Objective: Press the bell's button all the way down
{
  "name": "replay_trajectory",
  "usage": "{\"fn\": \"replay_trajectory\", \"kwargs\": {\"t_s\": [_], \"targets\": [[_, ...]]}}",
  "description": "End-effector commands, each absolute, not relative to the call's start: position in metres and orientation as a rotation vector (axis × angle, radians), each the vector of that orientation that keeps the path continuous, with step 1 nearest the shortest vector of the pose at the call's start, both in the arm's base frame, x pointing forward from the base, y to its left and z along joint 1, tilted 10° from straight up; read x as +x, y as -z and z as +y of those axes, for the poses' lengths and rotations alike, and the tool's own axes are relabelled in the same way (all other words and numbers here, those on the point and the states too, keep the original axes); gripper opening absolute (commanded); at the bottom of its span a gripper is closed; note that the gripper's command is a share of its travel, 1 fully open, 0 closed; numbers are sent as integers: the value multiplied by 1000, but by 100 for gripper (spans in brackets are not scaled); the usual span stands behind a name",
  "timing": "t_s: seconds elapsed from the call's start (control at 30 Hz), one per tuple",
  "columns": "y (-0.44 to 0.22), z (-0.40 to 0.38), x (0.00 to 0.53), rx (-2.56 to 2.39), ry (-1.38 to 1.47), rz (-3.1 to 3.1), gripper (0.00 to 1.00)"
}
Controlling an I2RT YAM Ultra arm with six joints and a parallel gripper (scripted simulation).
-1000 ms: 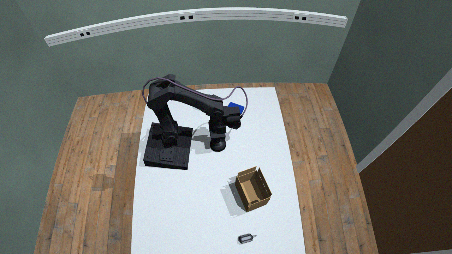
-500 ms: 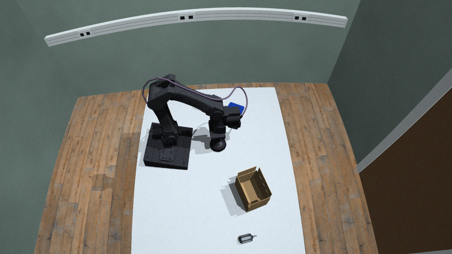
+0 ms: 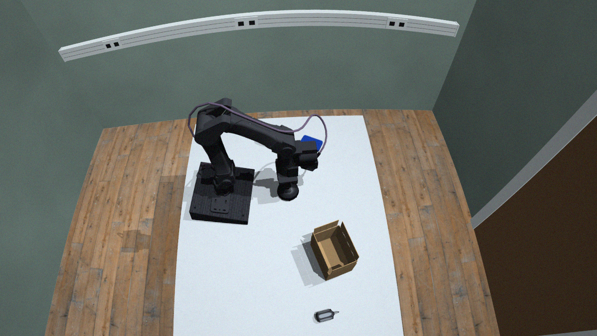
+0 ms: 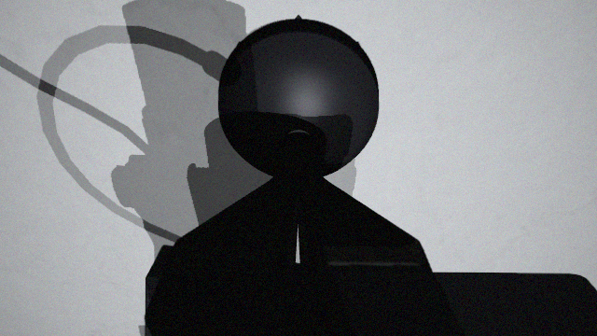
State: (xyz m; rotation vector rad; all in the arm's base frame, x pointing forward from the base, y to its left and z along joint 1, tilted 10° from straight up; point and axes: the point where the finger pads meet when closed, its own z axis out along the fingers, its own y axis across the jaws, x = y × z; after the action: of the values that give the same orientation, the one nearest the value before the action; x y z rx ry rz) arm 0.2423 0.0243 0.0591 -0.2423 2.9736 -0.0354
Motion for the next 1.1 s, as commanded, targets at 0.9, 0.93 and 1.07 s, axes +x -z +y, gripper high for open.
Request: {"fn": "replay_trajectory", "kwargs": {"t_s": [0.9, 0.93, 1.07], "targets": [[-54, 24, 249, -245, 32, 2959, 0], [-54, 24, 249, -245, 32, 2959, 0], [-54, 24, 249, -245, 32, 2959, 0]]}}
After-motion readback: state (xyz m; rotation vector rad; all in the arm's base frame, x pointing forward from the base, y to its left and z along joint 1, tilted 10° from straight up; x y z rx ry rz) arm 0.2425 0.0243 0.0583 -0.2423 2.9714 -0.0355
